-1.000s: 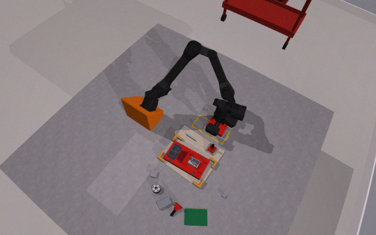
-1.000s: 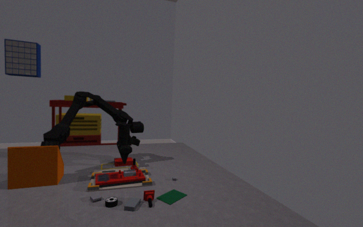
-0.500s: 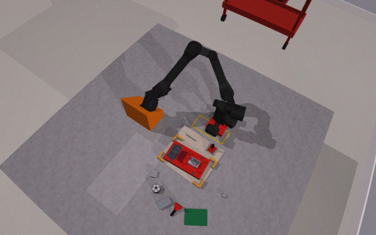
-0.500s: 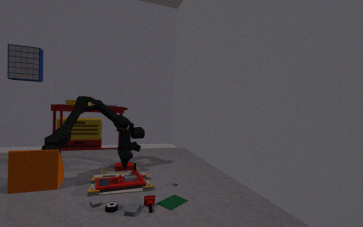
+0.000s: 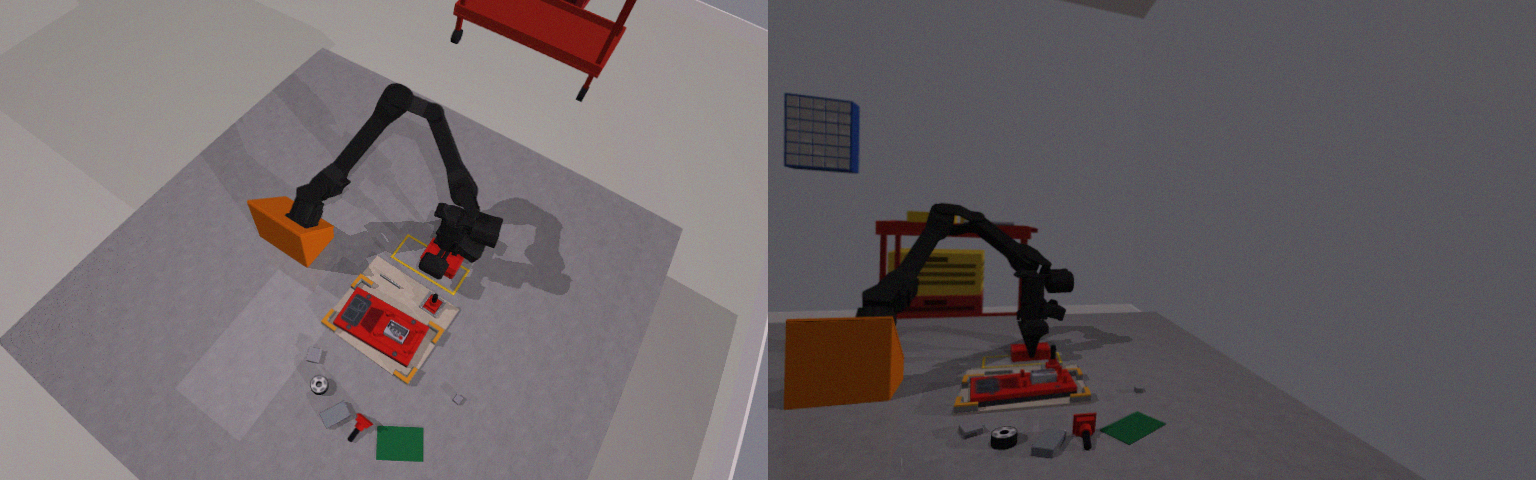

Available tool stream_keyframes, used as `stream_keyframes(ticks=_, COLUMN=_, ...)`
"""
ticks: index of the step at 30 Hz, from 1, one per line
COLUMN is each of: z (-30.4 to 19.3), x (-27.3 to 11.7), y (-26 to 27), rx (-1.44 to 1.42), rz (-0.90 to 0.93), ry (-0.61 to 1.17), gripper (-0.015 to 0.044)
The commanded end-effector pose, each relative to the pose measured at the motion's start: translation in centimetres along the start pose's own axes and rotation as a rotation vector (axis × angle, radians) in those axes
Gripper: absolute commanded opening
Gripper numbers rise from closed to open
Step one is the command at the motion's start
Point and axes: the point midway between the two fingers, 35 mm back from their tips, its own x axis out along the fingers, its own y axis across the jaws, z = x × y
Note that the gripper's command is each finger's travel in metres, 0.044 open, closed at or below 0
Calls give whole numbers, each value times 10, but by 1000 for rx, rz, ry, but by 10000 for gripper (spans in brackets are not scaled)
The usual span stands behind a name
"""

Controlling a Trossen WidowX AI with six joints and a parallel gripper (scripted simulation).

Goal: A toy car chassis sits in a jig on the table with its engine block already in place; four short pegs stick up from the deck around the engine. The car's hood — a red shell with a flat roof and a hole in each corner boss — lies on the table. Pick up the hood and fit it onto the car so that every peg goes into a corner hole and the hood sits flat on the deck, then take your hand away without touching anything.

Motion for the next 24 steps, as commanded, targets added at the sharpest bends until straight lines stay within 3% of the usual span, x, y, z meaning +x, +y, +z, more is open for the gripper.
stream_keyframes(ticks=1, z=0, x=-3, y=0, rx=-2, rz=0, ry=-1, gripper=137)
stream_keyframes(ticks=6, z=0, x=-10, y=0, rx=-2, rz=0, ry=-1, gripper=6)
stream_keyframes(ticks=24, z=0, x=-59, y=0, rx=-2, rz=-2, ry=-1, gripper=0)
